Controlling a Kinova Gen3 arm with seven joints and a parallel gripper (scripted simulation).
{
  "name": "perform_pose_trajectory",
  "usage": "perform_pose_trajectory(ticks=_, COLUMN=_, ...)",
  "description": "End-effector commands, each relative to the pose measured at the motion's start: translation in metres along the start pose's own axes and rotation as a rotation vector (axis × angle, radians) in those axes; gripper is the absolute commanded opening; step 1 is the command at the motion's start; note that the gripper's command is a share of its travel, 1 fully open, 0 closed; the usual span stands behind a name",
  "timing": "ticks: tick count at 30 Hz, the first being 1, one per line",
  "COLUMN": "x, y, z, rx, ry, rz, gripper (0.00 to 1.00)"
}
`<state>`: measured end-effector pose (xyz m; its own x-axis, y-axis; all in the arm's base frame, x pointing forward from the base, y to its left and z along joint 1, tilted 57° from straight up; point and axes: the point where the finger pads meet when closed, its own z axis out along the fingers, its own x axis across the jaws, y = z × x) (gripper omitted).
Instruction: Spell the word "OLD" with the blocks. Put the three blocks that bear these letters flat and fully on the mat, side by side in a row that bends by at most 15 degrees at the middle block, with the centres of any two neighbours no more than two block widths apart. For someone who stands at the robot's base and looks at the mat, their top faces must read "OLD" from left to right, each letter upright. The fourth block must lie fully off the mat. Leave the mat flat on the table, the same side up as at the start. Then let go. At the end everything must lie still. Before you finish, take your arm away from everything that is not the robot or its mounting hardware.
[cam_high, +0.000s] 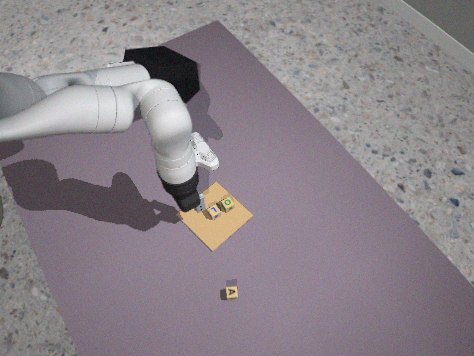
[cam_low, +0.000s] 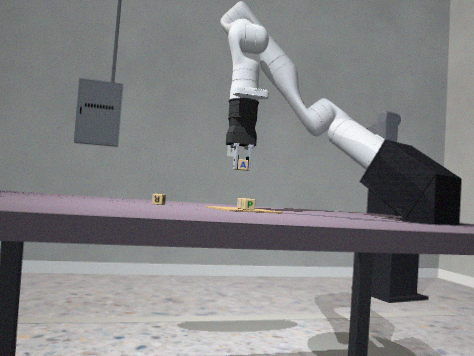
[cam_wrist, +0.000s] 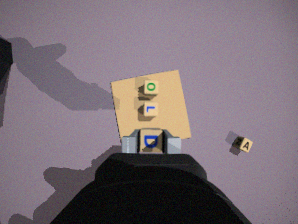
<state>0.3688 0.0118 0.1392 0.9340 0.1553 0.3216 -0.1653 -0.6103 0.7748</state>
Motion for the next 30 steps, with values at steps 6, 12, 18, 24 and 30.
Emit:
perform_pose_trajectory(ticks=6, x=-0.001, y=0.001, z=0.025, rx=-0.004, ry=-0.004, rz=-0.001, gripper=0.49)
perform_pose_trajectory(ticks=12, x=-0.001, y=0.001, z=0.044, rx=-0.004, ry=-0.004, rz=-0.001, gripper=0.49)
perform_pose_trajectory(ticks=18, x=-0.001, y=0.001, z=0.072, rx=-0.004, ry=-0.004, rz=-0.001, gripper=0.49)
perform_pose_trajectory(ticks=24, x=-0.001, y=0.001, z=0.088, rx=-0.004, ry=-0.004, rz=-0.001, gripper=0.49)
perform_pose_trajectory(ticks=30, x=-0.001, y=0.001, z=0.091, rx=-0.004, ry=-0.004, rz=-0.001, gripper=0.49)
